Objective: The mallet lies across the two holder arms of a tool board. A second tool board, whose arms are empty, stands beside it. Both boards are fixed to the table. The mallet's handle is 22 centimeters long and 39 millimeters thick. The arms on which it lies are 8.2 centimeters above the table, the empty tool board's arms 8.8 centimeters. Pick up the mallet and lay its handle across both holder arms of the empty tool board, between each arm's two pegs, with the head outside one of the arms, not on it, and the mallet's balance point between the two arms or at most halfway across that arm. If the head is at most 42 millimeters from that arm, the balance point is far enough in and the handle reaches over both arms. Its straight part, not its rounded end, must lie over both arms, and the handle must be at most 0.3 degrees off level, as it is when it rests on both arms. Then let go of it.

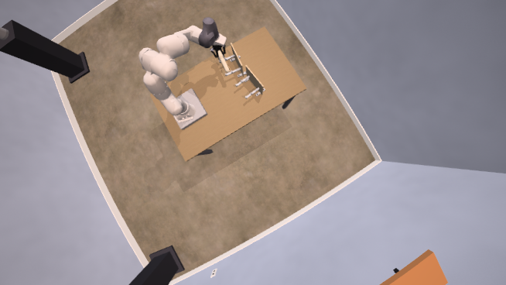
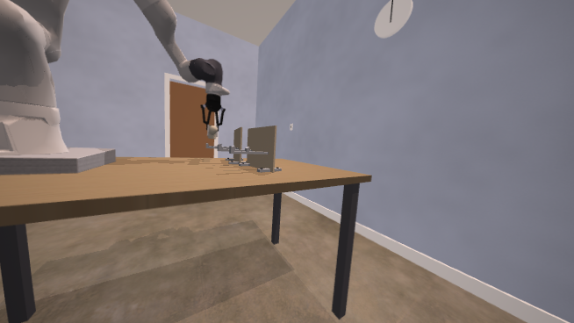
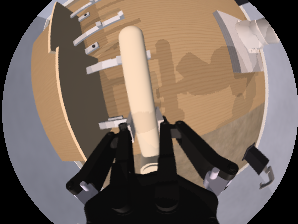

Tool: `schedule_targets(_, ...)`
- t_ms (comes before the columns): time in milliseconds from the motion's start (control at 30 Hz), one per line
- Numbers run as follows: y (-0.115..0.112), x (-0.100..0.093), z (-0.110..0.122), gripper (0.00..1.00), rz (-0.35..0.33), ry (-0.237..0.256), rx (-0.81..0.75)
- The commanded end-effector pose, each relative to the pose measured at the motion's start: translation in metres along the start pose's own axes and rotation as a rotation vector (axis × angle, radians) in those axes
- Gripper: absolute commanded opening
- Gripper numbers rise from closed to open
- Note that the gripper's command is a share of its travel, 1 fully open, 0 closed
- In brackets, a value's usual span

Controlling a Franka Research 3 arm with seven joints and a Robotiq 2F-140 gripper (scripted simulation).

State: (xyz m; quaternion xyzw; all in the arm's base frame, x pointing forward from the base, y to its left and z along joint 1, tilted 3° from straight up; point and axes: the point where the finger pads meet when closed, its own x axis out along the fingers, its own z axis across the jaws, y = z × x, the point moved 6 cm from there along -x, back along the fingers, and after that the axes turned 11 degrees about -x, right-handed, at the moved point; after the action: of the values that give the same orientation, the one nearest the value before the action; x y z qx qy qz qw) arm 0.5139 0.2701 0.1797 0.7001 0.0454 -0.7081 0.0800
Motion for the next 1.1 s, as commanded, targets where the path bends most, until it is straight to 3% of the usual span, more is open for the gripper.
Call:
schedule_targets(0, -0.001, -0.001, -0.004, 0.0, -0.004, 0.018, 0.008)
schedule_targets(1067, -0.001, 0.042, -0.004, 0.0, -0.004, 0.017, 0.007)
